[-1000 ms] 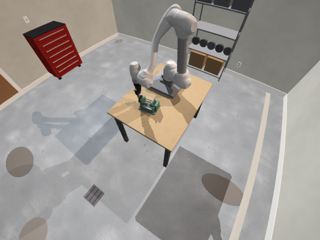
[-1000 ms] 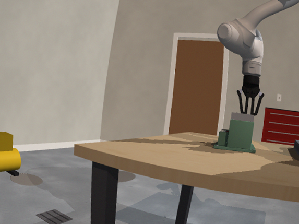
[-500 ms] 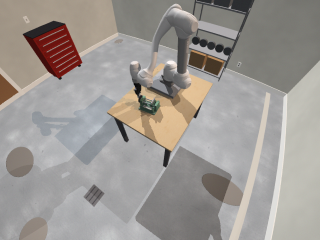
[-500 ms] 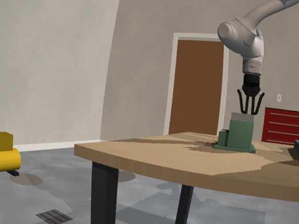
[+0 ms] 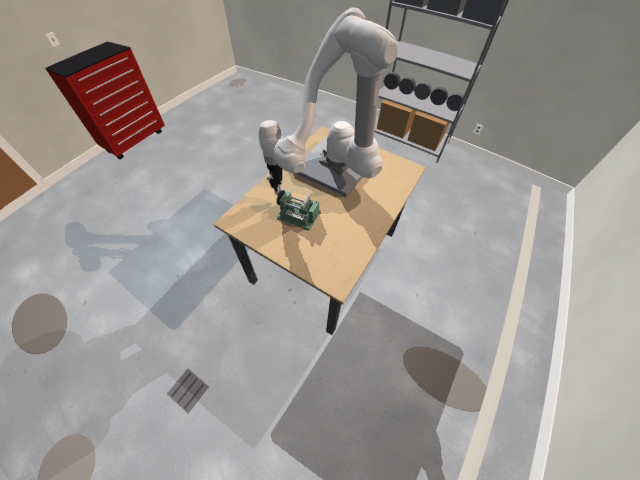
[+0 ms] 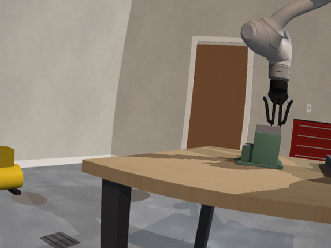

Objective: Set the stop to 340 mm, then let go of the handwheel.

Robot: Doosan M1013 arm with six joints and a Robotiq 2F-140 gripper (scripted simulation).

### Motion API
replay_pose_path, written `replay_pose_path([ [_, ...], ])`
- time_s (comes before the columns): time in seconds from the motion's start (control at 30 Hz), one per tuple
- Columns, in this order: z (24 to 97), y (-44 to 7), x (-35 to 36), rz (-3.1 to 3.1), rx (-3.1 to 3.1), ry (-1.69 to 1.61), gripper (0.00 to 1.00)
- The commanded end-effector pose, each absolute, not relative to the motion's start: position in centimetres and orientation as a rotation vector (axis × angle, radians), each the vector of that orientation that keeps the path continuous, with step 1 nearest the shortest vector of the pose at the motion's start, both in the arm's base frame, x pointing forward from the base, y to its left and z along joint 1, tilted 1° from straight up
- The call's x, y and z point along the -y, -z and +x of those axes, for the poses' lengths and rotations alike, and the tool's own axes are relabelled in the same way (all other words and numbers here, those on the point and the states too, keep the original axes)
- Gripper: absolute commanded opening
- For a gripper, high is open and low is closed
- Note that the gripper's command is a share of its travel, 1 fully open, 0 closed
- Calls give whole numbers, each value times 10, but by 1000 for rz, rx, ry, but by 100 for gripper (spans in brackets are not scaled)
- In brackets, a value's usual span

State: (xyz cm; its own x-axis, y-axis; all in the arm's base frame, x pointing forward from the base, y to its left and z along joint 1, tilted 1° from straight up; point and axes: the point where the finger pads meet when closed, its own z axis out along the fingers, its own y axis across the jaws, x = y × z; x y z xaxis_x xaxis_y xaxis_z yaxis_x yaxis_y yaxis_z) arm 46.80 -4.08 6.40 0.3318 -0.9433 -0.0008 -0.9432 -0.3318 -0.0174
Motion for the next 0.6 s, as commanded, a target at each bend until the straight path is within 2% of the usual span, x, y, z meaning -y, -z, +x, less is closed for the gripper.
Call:
replay_pose_path([
  [0.0, 470, -70, 39, -2550, -1805, 13, 4],
  [0.57, 484, -85, 34, -2550, -1805, 13, 4],
])
